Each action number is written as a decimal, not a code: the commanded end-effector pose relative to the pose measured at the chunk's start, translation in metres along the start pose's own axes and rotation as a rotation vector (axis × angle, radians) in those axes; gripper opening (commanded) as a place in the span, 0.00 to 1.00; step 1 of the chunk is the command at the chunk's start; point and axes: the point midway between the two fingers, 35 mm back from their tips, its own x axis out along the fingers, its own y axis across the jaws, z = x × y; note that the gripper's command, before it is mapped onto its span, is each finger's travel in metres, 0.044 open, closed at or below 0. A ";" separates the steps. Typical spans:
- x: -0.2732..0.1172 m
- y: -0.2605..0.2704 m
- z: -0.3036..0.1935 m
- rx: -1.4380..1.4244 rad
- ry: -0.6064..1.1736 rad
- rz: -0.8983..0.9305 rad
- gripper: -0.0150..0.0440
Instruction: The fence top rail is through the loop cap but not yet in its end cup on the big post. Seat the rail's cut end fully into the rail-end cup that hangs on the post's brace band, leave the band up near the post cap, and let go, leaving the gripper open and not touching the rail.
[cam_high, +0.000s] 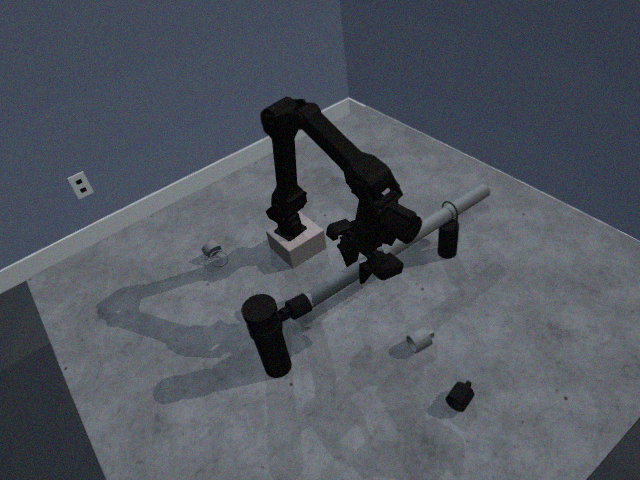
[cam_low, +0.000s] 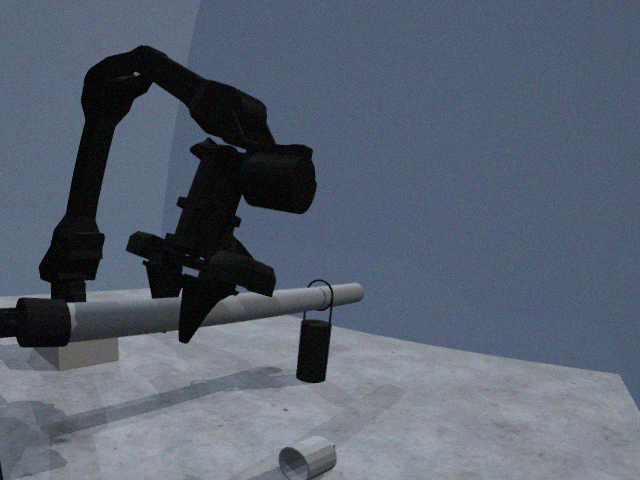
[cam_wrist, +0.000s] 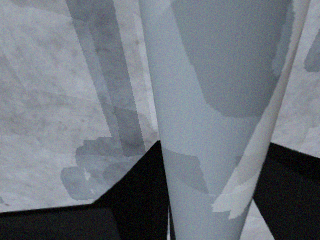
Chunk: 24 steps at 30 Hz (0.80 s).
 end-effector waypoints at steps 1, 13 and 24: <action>-0.001 0.002 -0.004 0.005 0.010 0.002 0.25; -0.002 0.002 -0.006 0.007 0.013 0.002 0.25; 0.000 0.001 -0.002 0.004 0.001 0.003 0.25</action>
